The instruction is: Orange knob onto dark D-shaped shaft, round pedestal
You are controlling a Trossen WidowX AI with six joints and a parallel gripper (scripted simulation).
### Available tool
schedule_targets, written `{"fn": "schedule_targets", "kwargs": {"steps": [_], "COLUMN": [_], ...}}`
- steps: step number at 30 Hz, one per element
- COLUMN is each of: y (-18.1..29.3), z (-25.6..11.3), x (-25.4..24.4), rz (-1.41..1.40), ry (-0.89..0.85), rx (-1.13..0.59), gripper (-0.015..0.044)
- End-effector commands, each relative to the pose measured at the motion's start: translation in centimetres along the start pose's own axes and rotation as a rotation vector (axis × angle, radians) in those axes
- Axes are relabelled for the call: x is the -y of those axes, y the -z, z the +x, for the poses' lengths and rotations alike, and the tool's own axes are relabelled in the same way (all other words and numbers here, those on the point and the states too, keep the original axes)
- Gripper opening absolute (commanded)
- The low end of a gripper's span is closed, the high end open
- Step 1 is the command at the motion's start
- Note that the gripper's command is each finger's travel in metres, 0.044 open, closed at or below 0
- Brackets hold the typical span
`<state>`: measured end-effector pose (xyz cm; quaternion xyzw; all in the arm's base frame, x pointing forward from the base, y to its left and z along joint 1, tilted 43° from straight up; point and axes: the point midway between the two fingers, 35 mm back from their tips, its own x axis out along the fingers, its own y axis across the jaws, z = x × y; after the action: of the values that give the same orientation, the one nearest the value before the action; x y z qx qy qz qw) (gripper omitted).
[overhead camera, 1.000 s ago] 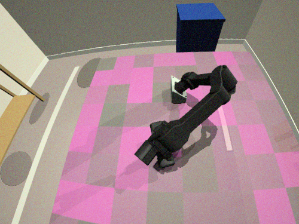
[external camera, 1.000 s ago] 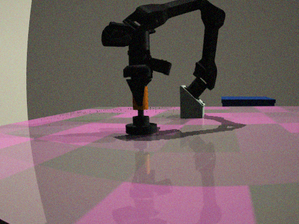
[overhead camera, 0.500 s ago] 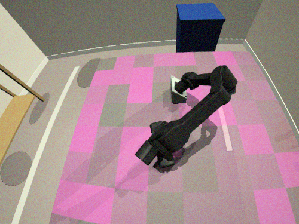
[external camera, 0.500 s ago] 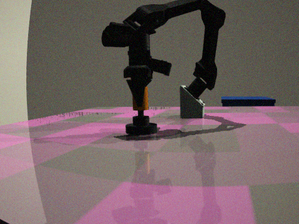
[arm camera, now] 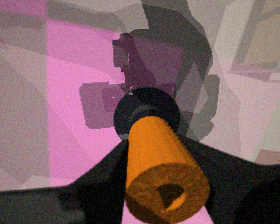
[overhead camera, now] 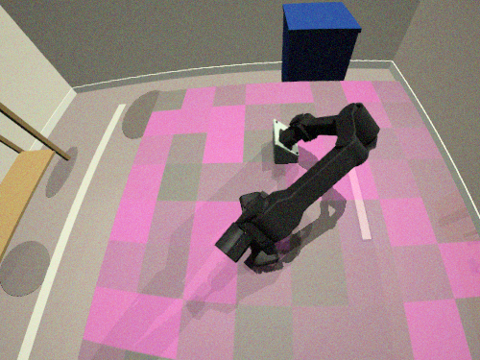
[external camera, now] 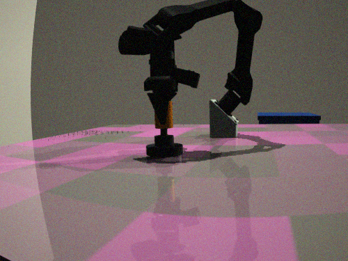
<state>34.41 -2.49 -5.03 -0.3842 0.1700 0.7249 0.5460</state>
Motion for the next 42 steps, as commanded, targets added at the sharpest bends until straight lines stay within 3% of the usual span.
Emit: {"fn": "schedule_targets", "kwargs": {"steps": [1,10,42], "y": [0.03,0.23,-0.03], "z": [-0.38,-0.29,0.13], "x": [0.06,0.27,-0.07], "rz": [-0.006,-0.215,-0.219], "ry": [0.001,0.001,0.001], "rx": [-0.001,-0.001,-0.001], "gripper": [0.0,0.0,0.0]}}
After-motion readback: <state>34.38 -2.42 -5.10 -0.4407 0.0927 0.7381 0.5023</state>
